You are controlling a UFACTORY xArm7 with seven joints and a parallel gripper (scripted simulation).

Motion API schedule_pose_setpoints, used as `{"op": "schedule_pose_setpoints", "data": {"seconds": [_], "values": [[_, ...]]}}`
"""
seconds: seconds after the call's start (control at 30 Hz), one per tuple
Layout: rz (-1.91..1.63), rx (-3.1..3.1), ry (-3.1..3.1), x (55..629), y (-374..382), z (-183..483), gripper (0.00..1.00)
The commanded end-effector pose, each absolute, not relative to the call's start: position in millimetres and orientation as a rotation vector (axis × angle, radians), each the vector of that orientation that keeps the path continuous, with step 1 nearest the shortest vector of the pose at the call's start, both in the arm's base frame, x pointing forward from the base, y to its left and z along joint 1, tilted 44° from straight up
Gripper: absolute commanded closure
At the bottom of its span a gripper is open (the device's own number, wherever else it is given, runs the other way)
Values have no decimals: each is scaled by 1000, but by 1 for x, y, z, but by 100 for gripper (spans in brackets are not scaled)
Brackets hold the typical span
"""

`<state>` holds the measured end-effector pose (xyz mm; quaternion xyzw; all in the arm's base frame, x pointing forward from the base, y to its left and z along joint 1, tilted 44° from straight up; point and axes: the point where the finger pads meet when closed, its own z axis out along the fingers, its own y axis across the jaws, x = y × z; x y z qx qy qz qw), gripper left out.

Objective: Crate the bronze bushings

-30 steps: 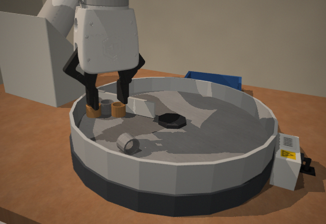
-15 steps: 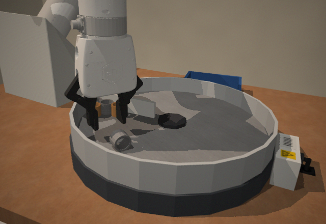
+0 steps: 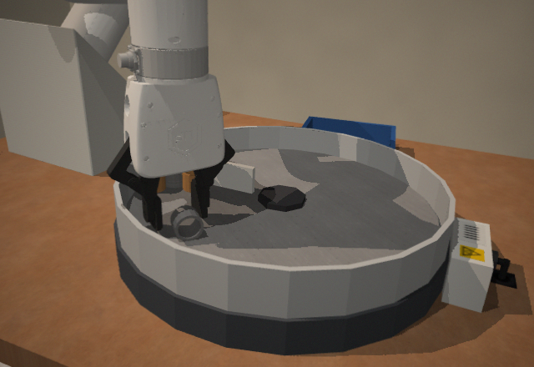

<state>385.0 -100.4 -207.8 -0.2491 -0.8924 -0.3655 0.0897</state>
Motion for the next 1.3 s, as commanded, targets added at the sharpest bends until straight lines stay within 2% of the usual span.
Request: {"op": "schedule_pose_setpoints", "data": {"seconds": [0.0,0.33,0.37,1.27], "values": [[-1085,-744,-2657,386,-102,-207,46],[-1085,-744,-2657,386,-102,-207,46],[-1085,-744,-2657,386,-102,-207,100],[-1085,-744,-2657,386,-102,-207,100]]}}
